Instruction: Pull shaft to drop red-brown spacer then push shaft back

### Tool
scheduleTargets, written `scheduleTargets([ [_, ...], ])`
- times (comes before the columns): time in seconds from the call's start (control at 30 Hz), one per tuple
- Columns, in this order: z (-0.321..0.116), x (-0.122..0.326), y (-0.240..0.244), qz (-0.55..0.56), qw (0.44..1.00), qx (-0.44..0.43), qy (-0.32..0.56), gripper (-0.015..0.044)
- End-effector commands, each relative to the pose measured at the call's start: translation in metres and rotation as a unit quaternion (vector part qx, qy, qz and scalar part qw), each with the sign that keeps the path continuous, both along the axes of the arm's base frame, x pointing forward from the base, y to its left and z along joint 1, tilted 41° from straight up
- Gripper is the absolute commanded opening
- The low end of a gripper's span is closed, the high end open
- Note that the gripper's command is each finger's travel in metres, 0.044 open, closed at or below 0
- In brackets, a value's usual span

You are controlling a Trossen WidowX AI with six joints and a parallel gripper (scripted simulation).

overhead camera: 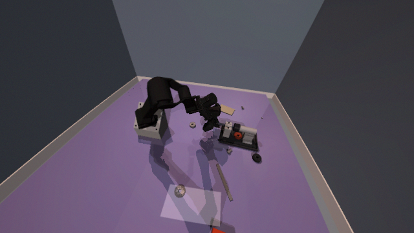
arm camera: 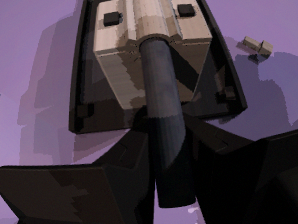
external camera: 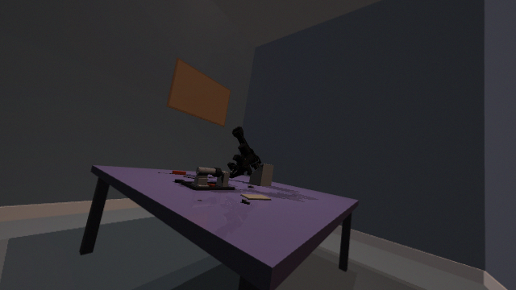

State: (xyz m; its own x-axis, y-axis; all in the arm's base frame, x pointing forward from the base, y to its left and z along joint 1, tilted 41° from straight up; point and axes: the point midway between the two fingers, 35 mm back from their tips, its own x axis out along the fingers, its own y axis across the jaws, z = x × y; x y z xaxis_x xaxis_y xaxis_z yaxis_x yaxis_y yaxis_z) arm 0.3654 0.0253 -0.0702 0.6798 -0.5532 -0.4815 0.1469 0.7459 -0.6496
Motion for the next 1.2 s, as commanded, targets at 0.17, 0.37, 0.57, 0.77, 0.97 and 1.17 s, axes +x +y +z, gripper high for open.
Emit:
scheduleTargets([
  [0.17,0.001,0.004,0.000,0.000,1.000,-0.001,-0.001,0.0000],
  [0.37,0.001,0.006,-0.001,0.000,1.000,-0.001,-0.001,0.0000],
  [0.57,0.001,0.007,-0.001,0.000,1.000,-0.001,-0.001,0.0000],
  [0.77,0.001,0.009,-0.001,0.000,1.000,-0.001,-0.001,0.0000],
  [0.97,0.002,0.011,-0.001,0.000,1.000,-0.001,-0.001,0.0000],
  [1.17,0.002,0.012,-0.002,0.000,1.000,-0.001,-0.002,0.0000],
])
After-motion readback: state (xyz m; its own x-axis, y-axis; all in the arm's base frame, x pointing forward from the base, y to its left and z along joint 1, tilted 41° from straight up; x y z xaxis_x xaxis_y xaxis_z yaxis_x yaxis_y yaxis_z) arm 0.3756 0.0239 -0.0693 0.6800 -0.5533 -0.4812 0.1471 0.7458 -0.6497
